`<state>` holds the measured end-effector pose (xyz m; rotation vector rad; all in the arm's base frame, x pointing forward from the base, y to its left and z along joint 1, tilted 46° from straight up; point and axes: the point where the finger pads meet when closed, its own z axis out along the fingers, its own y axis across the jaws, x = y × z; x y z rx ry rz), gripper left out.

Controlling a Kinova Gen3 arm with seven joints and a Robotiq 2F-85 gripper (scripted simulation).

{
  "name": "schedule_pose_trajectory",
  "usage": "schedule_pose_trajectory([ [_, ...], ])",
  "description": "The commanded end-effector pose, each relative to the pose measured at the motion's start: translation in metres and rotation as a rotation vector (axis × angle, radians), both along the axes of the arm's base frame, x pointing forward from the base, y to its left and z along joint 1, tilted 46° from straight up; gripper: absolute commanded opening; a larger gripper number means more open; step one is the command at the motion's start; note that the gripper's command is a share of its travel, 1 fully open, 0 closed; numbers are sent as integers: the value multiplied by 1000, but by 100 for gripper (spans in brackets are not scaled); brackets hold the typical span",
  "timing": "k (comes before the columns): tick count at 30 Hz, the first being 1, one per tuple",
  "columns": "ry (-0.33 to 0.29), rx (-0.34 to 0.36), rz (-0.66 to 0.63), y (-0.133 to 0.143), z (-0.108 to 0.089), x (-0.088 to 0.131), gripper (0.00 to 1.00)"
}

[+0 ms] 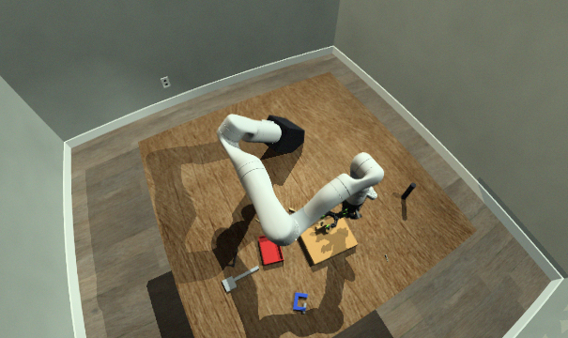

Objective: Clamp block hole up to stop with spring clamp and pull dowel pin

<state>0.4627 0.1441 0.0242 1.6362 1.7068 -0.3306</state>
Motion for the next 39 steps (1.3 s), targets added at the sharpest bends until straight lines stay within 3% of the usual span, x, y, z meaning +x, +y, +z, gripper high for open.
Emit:
schedule_pose_trajectory([
  [1, -4, 1, 1, 3, -5, -7, 32],
  [39, -4, 1, 0, 5, -9, -12, 32],
])
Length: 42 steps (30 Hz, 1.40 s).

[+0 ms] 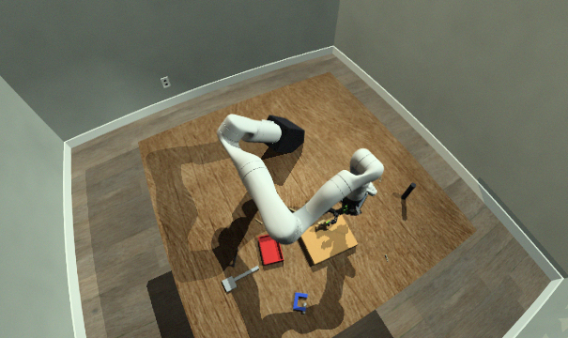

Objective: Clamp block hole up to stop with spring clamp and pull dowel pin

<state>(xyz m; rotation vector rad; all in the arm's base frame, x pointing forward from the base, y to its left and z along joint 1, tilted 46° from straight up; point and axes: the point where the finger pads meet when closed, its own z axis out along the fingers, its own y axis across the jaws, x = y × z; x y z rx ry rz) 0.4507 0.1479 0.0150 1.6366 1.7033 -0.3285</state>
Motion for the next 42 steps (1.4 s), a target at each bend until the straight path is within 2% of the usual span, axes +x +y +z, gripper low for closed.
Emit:
schedule_pose_trajectory([
  [1, -1, 1, 1, 1, 1, 0, 32],
  [21, -1, 2, 1, -1, -1, 1, 32],
  [42, -1, 2, 1, -10, -12, 6, 32],
])
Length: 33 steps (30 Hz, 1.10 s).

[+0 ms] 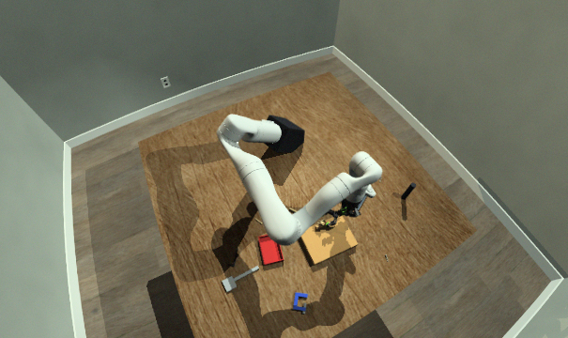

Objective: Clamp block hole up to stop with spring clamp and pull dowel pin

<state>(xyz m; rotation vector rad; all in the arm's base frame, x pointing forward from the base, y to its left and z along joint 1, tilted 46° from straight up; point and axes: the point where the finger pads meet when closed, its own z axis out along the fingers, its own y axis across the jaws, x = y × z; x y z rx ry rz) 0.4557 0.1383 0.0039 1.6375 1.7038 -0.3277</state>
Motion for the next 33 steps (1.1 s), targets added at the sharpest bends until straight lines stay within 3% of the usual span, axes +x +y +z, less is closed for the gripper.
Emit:
schedule_pose_trajectory([
  [1, -1, 1, 1, -1, -2, 1, 32],
  [33, -1, 1, 1, -21, -25, 12, 32],
])
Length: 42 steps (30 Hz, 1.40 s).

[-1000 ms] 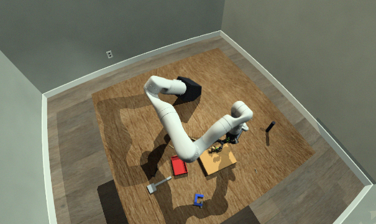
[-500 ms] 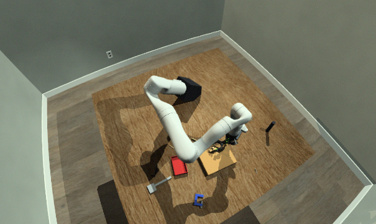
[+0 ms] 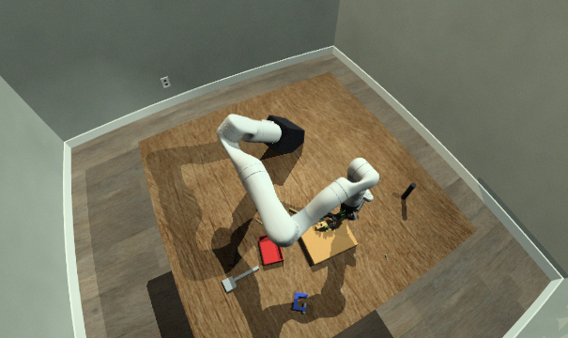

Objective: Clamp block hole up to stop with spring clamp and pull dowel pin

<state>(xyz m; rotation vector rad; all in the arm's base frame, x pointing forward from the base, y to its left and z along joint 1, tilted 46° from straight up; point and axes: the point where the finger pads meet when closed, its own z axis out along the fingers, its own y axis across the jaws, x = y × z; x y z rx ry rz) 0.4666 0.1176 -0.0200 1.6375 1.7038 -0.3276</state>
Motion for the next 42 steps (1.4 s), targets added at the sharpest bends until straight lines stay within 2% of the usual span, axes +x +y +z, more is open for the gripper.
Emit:
schedule_pose_trajectory([
  [1, -1, 1, 1, -1, -1, 1, 32],
  [42, -1, 1, 1, -6, -8, 4, 32],
])
